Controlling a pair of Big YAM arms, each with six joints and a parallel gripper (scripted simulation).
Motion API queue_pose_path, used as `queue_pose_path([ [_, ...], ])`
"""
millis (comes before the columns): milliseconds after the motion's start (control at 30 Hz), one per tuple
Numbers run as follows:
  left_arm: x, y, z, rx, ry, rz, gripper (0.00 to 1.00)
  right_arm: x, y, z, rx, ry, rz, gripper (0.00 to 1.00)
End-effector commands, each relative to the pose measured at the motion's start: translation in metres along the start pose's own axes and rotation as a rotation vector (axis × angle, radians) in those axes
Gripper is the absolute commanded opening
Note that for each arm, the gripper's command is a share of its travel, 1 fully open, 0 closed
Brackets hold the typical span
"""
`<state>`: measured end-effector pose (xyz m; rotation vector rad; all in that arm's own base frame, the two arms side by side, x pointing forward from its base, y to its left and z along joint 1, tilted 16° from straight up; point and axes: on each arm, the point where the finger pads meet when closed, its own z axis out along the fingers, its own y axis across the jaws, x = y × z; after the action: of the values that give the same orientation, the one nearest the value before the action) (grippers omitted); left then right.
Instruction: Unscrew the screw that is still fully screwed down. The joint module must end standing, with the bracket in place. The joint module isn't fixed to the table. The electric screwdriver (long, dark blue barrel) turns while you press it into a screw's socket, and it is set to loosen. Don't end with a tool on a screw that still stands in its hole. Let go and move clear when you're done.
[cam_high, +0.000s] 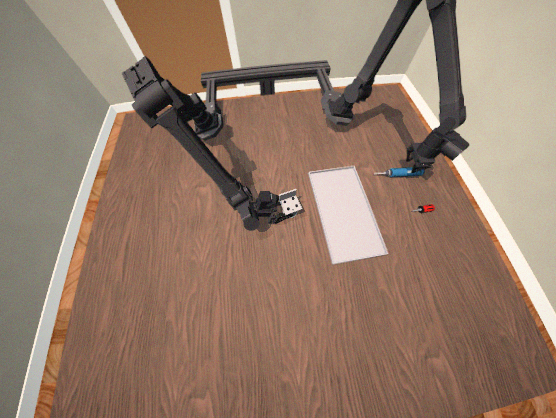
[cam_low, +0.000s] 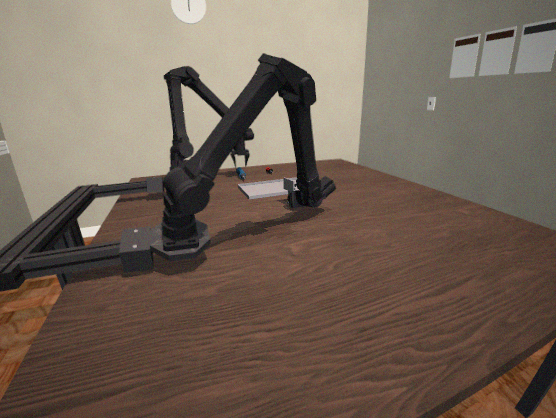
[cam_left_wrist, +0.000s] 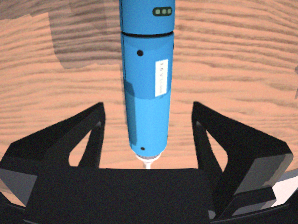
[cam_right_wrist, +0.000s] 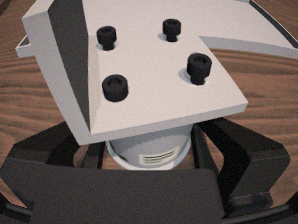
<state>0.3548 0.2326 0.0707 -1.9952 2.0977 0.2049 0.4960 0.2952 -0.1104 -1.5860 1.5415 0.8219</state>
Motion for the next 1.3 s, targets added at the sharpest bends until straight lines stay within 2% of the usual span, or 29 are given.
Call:
queue_pose_path([
  [0, -0.004, -0.004, 0.007, 0.008, -0.004, 0.005, 0.65, -0.009, -0.011, 0.0, 0.014, -0.009, -0.023, 0.59],
  [33, -0.004, -0.003, 0.009, 0.006, -0.003, 0.005, 0.65, -0.009, -0.011, 0.0, 0.014, -0.009, -0.023, 0.59],
  [67, -0.008, -0.011, -0.003, 0.026, -0.015, -0.003, 0.65, -0.009, -0.011, 0.0, 0.014, -0.009, -0.023, 0.59],
  [200, -0.008, -0.011, -0.003, 0.026, -0.015, -0.003, 0.65, -0.009, -0.011, 0.0, 0.014, -0.009, -0.023, 0.59],
  [233, -0.003, 0.0, 0.012, 0.001, 0.0, 0.003, 0.65, -0.009, -0.011, 0.0, 0.014, -0.009, -0.023, 0.59],
  [600, -0.004, 0.0, 0.031, 0.001, 0.0, 0.001, 0.65, -0.009, -0.011, 0.0, 0.014, -0.009, -0.023, 0.59],
  [633, -0.008, -0.01, 0.018, 0.025, -0.015, -0.003, 0.65, -0.009, -0.011, 0.0, 0.014, -0.009, -0.023, 0.59],
  [767, -0.008, -0.01, 0.018, 0.025, -0.015, -0.003, 0.65, -0.009, -0.011, 0.0, 0.014, -0.009, -0.023, 0.59],
  [800, -0.004, -0.003, 0.031, 0.006, -0.002, 0.006, 0.65, -0.009, -0.011, 0.0, 0.014, -0.009, -0.023, 0.59],
  [1100, -0.003, 0.001, 0.048, -0.001, 0.001, 0.003, 0.65, -0.009, -0.011, 0.0, 0.014, -0.009, -0.023, 0.59],
  [1200, -0.007, -0.005, 0.048, 0.011, -0.007, 0.002, 0.65, -0.009, -0.011, 0.0, 0.014, -0.009, -0.023, 0.59],
  [1267, -0.008, -0.01, 0.038, 0.024, -0.014, -0.003, 0.65, -0.009, -0.011, 0.0, 0.014, -0.009, -0.023, 0.59],
])
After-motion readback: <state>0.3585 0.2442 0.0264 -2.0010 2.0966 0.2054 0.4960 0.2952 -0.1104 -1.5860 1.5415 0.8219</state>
